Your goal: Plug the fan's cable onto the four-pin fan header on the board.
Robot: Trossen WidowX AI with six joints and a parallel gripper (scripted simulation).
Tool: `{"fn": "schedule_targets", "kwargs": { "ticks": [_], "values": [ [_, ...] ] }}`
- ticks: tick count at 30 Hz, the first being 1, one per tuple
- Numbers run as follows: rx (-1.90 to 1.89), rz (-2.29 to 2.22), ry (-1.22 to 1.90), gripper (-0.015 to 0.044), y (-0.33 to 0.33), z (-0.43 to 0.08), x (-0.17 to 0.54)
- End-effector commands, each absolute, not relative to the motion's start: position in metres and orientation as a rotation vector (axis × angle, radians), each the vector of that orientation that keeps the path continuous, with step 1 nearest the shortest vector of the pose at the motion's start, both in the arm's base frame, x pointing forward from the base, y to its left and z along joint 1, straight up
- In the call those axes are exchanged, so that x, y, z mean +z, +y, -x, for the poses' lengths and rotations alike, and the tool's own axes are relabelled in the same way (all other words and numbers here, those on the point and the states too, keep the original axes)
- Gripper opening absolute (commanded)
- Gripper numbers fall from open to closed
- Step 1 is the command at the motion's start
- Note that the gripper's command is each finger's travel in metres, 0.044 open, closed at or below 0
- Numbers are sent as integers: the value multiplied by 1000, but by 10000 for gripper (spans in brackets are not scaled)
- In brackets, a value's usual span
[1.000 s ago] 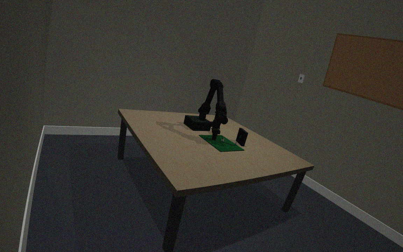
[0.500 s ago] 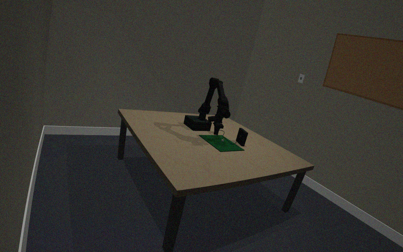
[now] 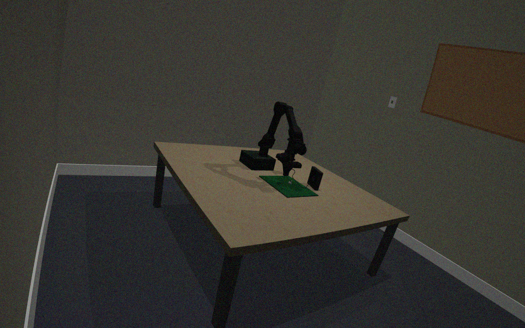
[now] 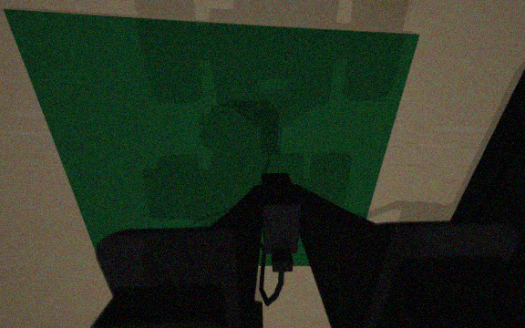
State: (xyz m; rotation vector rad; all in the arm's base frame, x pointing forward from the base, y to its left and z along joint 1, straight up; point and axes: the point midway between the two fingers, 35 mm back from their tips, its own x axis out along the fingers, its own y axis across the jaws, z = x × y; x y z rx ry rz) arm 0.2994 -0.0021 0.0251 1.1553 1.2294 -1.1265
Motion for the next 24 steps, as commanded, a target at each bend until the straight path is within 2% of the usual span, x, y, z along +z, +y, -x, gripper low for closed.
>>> {"fn": "schedule_targets", "kwargs": {
  "ticks": [1, 19, 24],
  "values": [
    [-1027, -1062, 1284, 0, 7, -302, 26],
    [-558, -585, 1470, 0, 49, -306, 26],
    [-540, -567, 1474, 0, 50, -306, 25]
  ]
}}
